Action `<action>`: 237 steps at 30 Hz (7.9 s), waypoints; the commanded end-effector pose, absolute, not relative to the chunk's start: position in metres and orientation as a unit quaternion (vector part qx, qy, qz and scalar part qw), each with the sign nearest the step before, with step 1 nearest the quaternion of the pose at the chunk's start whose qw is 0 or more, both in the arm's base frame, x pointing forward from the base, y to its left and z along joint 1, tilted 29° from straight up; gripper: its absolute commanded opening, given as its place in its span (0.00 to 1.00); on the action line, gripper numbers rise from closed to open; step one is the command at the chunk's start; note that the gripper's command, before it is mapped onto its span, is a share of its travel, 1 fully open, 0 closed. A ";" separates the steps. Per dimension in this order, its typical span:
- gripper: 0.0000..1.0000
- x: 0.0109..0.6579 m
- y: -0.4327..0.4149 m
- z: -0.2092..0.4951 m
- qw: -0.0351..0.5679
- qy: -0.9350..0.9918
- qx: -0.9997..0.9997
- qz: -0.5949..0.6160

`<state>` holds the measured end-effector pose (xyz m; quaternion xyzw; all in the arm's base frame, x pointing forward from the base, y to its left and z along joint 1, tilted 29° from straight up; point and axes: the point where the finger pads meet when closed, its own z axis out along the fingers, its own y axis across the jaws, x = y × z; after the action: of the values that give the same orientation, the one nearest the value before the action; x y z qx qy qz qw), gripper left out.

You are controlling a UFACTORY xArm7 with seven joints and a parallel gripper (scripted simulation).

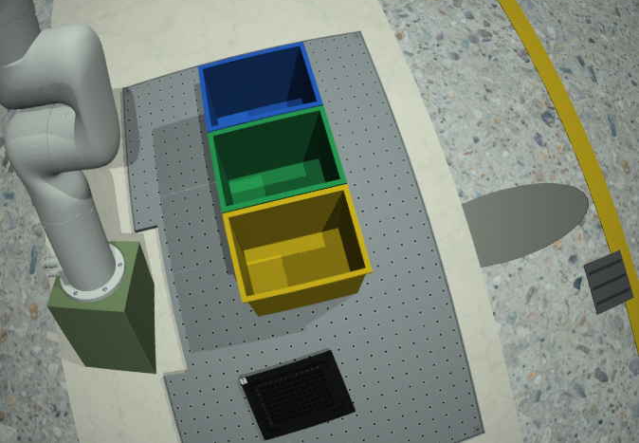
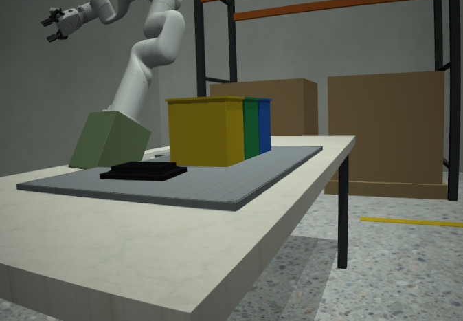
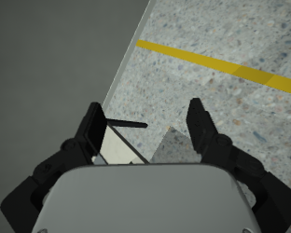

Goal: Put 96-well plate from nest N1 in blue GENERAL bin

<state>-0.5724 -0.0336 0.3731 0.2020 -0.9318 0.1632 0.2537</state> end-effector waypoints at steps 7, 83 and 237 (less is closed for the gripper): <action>1.00 -0.568 -0.076 0.365 0.246 -0.926 0.235 0.165; 1.00 -0.428 -0.349 0.283 0.126 -0.788 0.577 0.176; 1.00 0.134 -0.435 0.084 -0.147 -0.188 0.965 0.112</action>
<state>0.1222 -0.4409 0.0875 0.9577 -0.2248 0.1178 -0.1353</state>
